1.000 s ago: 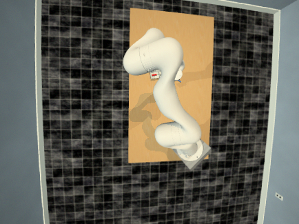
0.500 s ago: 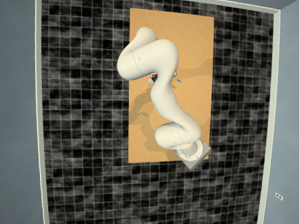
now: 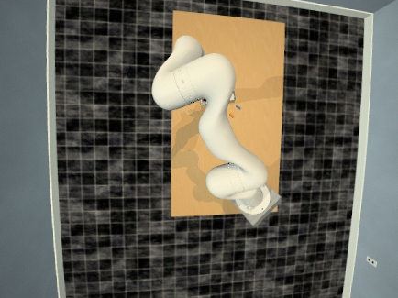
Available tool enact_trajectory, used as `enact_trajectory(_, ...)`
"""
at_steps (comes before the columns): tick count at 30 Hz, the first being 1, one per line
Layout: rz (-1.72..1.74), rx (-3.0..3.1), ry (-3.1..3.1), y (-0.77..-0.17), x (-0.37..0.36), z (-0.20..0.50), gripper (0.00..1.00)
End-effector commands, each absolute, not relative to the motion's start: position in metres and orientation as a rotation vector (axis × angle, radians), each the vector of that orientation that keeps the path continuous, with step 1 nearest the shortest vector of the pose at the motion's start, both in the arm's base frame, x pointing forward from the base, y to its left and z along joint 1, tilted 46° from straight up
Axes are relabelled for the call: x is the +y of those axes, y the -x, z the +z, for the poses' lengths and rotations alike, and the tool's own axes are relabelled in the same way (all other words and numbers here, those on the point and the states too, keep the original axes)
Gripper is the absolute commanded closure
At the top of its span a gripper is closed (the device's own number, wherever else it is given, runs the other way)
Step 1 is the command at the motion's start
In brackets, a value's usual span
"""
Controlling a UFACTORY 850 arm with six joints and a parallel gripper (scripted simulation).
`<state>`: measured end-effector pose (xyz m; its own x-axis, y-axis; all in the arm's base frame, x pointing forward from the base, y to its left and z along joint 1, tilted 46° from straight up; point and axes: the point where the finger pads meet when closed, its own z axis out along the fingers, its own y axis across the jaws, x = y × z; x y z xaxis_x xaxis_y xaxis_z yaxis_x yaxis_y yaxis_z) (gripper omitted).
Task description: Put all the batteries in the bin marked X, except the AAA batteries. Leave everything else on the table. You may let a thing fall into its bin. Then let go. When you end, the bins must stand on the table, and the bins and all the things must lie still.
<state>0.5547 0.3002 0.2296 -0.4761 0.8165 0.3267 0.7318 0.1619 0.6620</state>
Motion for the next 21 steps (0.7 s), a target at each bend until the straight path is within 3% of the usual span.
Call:
enact_trajectory(1,1.222,2.307,-1.685,-0.5548,0.2995,0.2295,1.0)
enact_trajectory(21,1.222,2.307,-1.685,-0.5564,0.3004,0.2255,1.0)
